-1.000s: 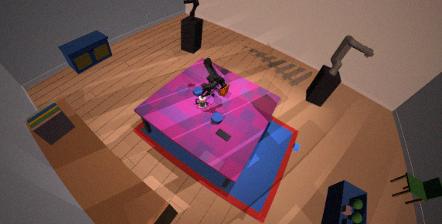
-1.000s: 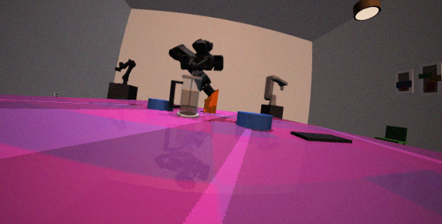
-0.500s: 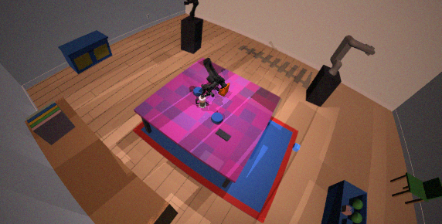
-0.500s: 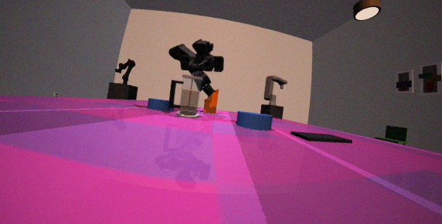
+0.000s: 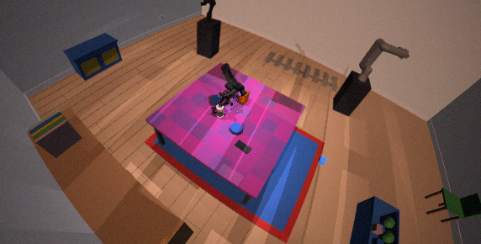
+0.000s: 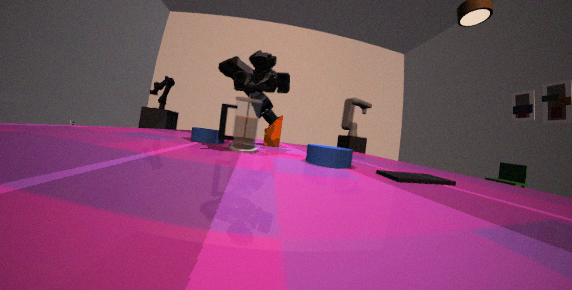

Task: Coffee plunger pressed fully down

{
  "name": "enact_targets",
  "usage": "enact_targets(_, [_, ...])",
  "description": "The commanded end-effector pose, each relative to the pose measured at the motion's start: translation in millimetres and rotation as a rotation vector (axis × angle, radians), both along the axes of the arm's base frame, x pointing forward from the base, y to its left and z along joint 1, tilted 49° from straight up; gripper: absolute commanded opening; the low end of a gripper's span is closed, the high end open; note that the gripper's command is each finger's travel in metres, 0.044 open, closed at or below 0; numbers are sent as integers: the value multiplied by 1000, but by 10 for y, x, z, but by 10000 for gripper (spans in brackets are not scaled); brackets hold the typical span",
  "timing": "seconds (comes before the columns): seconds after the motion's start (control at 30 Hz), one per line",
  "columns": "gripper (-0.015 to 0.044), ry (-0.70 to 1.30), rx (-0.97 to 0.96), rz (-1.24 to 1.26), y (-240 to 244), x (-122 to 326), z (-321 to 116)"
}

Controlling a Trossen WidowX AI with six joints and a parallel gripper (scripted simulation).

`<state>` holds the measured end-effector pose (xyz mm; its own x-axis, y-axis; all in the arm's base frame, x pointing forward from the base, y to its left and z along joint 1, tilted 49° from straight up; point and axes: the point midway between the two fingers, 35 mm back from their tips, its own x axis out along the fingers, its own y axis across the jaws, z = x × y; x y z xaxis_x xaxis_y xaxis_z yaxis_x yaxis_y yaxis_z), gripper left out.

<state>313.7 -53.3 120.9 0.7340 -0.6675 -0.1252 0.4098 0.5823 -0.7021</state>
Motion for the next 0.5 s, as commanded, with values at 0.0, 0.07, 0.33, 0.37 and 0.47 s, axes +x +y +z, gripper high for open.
enact_targets(0.0, [126, 1, 0, 0, -1, -1, -1])
enact_targets(0.07, [126, 1, 0, 0, -1, -1, -1])
enact_targets(0.33, [283, 1, 0, 0, -1, -1, -1])
enact_targets(0.37, [309, 1, 0, 0, -1, -1, -1])
enact_targets(0.47, [388, 1, 0, 0, -1, -1, -1])
